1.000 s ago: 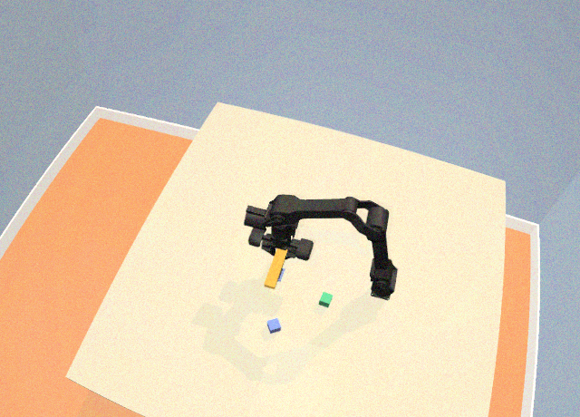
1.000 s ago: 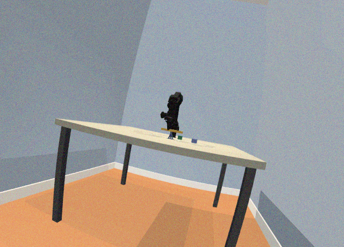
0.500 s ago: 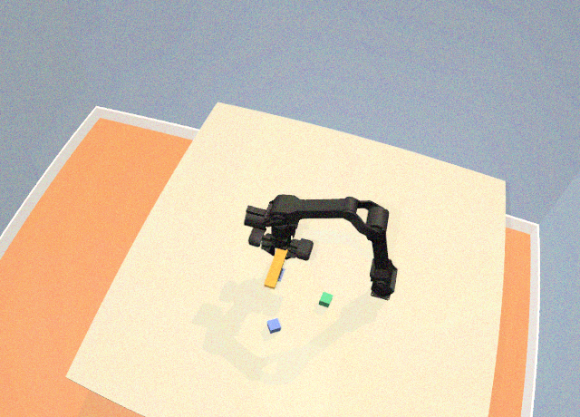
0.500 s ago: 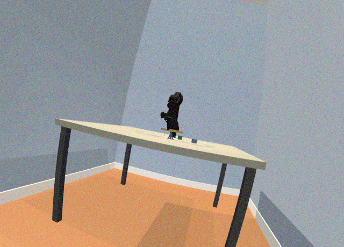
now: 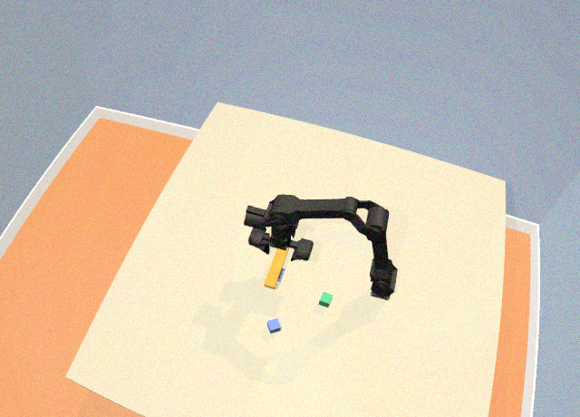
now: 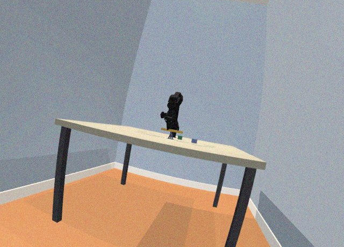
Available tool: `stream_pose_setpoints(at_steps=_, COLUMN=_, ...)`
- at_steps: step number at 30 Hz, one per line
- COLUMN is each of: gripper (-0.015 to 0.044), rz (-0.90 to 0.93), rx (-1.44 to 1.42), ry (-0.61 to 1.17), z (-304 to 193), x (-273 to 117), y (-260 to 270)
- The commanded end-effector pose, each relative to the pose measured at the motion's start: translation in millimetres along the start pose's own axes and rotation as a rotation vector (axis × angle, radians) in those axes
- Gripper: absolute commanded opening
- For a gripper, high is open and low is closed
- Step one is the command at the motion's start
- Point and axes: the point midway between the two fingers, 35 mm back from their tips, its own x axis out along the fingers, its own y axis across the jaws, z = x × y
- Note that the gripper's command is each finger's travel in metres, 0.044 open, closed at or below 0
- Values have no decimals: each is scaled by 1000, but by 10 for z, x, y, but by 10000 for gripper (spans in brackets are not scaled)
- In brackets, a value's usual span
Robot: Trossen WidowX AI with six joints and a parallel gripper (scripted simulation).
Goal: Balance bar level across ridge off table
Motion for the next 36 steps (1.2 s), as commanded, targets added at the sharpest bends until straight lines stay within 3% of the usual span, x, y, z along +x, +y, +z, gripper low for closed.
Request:
stream_pose_setpoints(at_steps=1, gripper=440, rz=0, rx=0, ry=0, z=0, x=0, y=-1)
stream_pose_setpoints(at_steps=5, gripper=440, rz=0, rx=0, ry=0, z=-1, x=-71, y=12)
stream_pose_setpoints(at_steps=14, gripper=440, rz=8, rx=0, ry=0, z=0, x=-981, y=-3)
stream_pose_setpoints(at_steps=36, gripper=440, rz=8, rx=0, ry=0, z=1, x=-998, y=-7)
